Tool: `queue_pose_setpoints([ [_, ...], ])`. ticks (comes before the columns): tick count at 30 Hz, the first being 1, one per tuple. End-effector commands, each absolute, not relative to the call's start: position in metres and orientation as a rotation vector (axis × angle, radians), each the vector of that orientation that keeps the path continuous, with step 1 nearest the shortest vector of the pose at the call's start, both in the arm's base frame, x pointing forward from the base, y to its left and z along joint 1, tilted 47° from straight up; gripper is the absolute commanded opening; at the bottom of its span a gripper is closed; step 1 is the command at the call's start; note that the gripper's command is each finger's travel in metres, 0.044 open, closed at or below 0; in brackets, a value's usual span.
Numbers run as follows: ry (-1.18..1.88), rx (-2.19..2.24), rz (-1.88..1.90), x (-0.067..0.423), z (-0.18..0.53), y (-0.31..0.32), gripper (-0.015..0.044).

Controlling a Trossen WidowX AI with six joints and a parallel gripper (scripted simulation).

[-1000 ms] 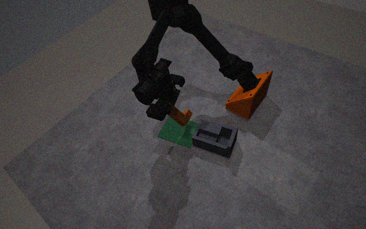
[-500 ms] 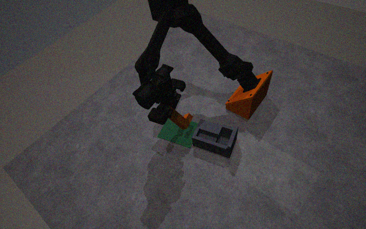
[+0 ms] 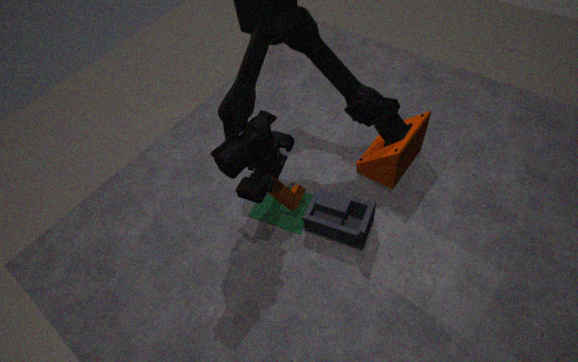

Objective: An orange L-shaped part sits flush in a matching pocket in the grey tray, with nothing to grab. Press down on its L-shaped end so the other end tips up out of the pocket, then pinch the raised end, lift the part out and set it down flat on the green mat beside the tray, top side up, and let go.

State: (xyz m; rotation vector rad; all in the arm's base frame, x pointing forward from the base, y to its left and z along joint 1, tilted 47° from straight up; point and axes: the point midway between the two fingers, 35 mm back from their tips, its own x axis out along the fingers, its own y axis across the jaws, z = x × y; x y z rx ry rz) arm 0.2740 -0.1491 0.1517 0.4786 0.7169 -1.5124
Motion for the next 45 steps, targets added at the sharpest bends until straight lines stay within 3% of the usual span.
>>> queue_pose_setpoints([
  [1, 0.715, 0.472, -1.513, 0.273, 0.149, -0.153, 0.0000],
  [17, 0.716, 0.476, -1.514, 0.271, 0.139, -0.163, 0.0000],
  [27, 0.717, 0.476, -1.513, 0.272, 0.140, -0.161, 0.0262],
  [32, 0.722, 0.480, -1.511, 0.279, 0.167, -0.131, 0.0394],
  [36, 0.720, 0.474, -1.513, 0.279, 0.198, -0.099, 0.0400],
  [45, 0.712, 0.473, -1.498, 0.282, 0.195, -0.102, 0.0400],
])
